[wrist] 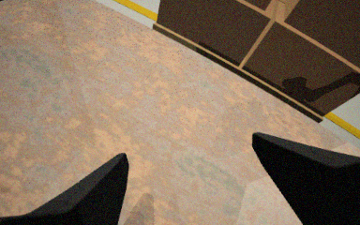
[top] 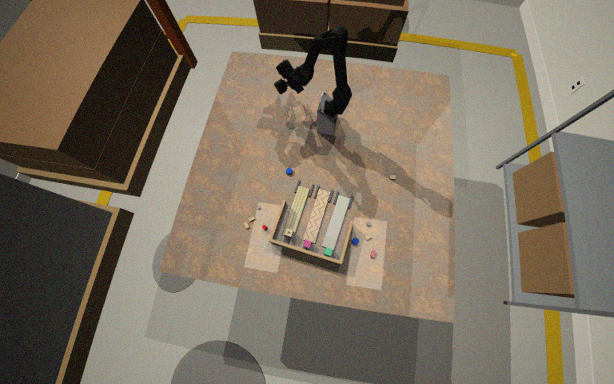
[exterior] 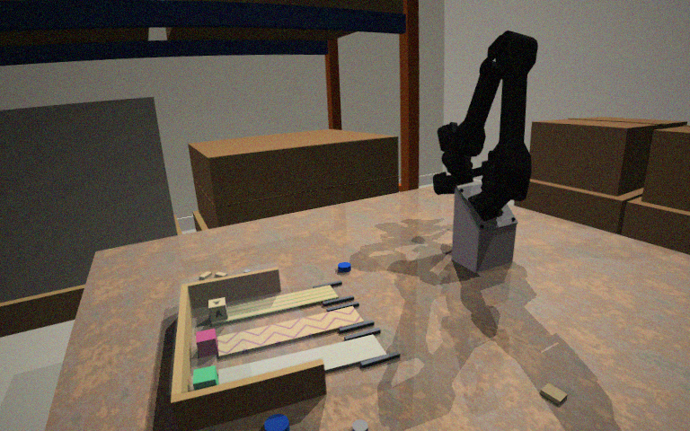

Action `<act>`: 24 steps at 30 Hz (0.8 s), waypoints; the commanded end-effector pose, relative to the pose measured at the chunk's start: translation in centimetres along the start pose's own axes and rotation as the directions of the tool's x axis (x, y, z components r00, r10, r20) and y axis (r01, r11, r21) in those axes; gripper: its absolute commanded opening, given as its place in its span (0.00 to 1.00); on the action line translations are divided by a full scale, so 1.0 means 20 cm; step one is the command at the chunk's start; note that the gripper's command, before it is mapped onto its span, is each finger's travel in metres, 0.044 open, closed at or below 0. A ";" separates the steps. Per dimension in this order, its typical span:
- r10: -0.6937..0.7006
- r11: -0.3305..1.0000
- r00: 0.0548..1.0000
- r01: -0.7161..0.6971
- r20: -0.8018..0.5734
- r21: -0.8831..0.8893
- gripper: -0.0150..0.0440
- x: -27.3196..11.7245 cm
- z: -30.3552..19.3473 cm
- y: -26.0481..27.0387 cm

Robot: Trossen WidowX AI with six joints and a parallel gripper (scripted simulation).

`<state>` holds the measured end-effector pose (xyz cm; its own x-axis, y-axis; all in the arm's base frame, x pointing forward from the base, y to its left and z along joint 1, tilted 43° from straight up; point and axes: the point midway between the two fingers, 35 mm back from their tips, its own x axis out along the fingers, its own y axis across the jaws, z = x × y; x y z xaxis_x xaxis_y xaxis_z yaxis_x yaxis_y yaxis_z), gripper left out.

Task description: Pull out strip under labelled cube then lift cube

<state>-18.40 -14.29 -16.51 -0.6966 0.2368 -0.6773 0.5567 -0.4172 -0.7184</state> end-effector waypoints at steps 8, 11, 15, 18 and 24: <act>0.298 0.954 0.943 -0.286 0.152 -0.095 0.93 -0.27 0.17 0.25; 0.433 0.900 0.875 -0.407 0.217 -0.154 0.93 -0.44 0.24 0.38; 0.602 0.797 0.754 -0.547 0.264 -0.257 0.93 -0.70 0.26 0.54; 0.718 0.694 0.642 -0.631 0.268 -0.347 0.93 -0.90 0.24 0.64; 0.903 0.426 0.384 -0.736 0.194 -0.527 0.93 -1.34 0.10 0.79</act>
<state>4.34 -29.23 -10.99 0.0080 -0.4411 -0.8974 1.0000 0.0049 0.0066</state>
